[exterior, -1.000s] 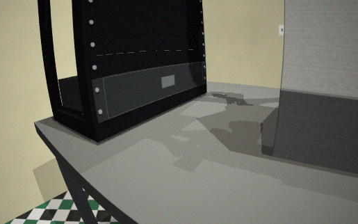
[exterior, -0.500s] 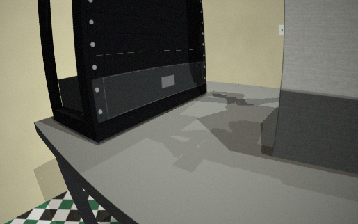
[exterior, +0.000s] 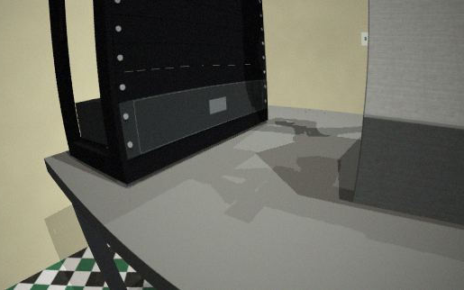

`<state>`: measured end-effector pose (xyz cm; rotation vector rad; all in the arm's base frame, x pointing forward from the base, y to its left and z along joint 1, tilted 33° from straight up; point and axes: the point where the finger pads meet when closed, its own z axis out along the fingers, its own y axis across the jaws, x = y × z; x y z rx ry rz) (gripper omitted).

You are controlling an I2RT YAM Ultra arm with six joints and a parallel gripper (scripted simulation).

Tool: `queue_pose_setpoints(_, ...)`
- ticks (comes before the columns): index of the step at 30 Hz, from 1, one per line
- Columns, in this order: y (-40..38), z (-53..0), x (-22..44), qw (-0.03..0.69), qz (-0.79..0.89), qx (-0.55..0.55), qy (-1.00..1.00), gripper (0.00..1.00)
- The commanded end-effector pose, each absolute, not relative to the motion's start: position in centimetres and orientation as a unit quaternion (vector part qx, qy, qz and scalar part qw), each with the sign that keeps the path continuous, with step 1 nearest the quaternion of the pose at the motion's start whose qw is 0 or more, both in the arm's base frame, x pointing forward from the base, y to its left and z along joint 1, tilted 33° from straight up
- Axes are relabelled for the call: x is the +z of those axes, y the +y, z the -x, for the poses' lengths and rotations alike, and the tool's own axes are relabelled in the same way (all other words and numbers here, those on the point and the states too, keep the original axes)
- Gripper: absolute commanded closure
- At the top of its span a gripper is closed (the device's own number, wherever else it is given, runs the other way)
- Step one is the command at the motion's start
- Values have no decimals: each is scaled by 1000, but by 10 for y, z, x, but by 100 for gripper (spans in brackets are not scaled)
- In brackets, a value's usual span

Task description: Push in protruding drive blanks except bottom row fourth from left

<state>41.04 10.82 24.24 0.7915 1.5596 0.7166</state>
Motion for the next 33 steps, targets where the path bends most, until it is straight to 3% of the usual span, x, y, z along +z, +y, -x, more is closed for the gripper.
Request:
queue_pose_setpoints(1,120,-428,286,609,-321,351,635,100)
queue_pose_setpoints(24,114,-324,275,599,-322,347,646,100)
queue_pose_setpoints(33,114,-313,282,602,-321,350,642,100)
